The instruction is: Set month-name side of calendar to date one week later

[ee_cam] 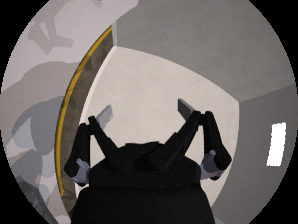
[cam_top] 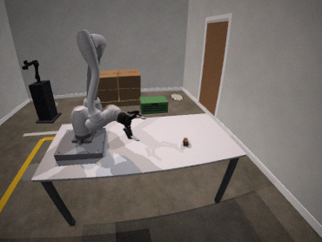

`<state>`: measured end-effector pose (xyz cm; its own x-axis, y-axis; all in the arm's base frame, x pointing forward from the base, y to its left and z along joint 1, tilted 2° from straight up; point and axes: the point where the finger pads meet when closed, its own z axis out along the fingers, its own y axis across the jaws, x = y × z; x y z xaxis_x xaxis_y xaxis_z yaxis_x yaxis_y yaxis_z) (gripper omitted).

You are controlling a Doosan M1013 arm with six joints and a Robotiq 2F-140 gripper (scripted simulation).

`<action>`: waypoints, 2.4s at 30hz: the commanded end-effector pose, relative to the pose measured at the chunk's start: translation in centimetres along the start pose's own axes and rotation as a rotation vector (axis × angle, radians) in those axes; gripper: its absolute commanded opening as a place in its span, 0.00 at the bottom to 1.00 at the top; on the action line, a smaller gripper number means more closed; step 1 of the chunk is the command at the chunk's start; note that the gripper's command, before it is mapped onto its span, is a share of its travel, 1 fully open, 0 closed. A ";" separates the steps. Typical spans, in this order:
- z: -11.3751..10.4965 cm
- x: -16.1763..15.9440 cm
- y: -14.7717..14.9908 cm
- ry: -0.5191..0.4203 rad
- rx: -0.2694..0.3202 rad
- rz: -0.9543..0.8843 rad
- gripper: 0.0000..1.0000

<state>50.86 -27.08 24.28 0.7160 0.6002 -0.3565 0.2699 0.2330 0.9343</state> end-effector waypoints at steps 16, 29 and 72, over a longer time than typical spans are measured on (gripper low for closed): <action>8.4 -3.4 -1.9 -0.442 0.283 0.131 1.00; 9.6 1.5 -5.2 -0.651 0.607 0.306 1.00; 5.8 45.0 5.7 -0.386 1.623 0.976 1.00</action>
<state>88.24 -3.35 13.53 0.9861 -0.1650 0.0177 -0.1646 -0.9861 -0.0233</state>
